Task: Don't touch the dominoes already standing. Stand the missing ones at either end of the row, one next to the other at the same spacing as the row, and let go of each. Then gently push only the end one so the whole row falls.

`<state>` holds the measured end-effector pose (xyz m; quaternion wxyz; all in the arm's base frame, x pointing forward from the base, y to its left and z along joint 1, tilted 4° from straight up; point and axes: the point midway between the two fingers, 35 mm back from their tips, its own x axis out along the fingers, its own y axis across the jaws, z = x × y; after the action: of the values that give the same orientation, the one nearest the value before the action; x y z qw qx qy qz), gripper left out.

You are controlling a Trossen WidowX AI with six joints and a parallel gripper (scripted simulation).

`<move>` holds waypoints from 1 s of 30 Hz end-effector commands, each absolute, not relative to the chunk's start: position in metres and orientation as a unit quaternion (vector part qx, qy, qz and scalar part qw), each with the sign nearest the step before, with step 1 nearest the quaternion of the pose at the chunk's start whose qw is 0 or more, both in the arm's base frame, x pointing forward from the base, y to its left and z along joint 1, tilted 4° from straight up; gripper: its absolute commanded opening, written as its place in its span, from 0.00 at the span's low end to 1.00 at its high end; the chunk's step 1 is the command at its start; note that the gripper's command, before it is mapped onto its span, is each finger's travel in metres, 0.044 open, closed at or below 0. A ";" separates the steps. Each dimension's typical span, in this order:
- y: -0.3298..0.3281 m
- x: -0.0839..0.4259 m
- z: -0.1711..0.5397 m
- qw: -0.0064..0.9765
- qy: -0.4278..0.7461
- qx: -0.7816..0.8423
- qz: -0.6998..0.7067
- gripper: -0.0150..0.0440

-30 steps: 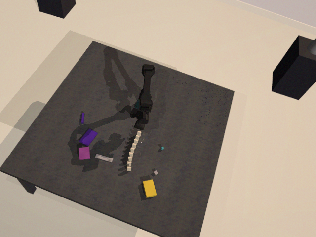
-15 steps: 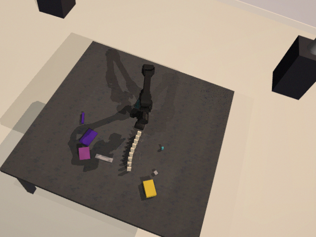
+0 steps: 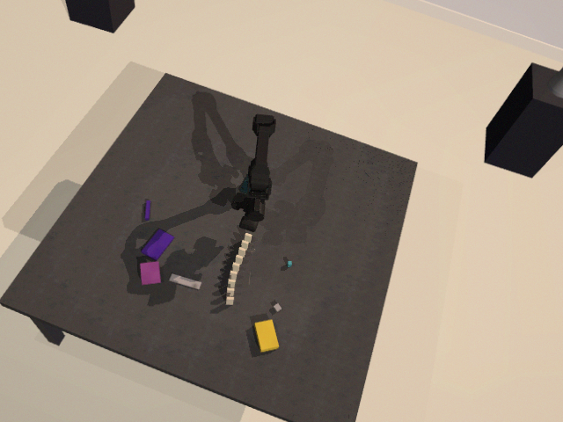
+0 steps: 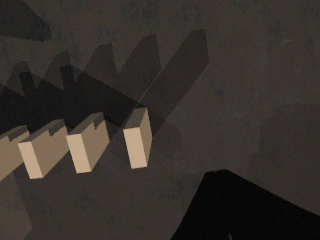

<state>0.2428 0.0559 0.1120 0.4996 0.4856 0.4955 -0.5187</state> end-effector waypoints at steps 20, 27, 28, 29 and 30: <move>0.054 0.252 0.032 0.499 0.494 0.487 -0.520 0.25; 0.054 0.263 0.032 0.499 0.494 0.487 -0.519 0.25; 0.054 0.265 0.032 0.499 0.494 0.487 -0.519 0.25; 0.054 0.267 0.032 0.499 0.494 0.487 -0.519 0.25; 0.054 0.268 0.032 0.499 0.494 0.487 -0.519 0.25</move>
<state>0.2592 0.0536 0.0314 0.4962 0.4869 0.4940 -0.5222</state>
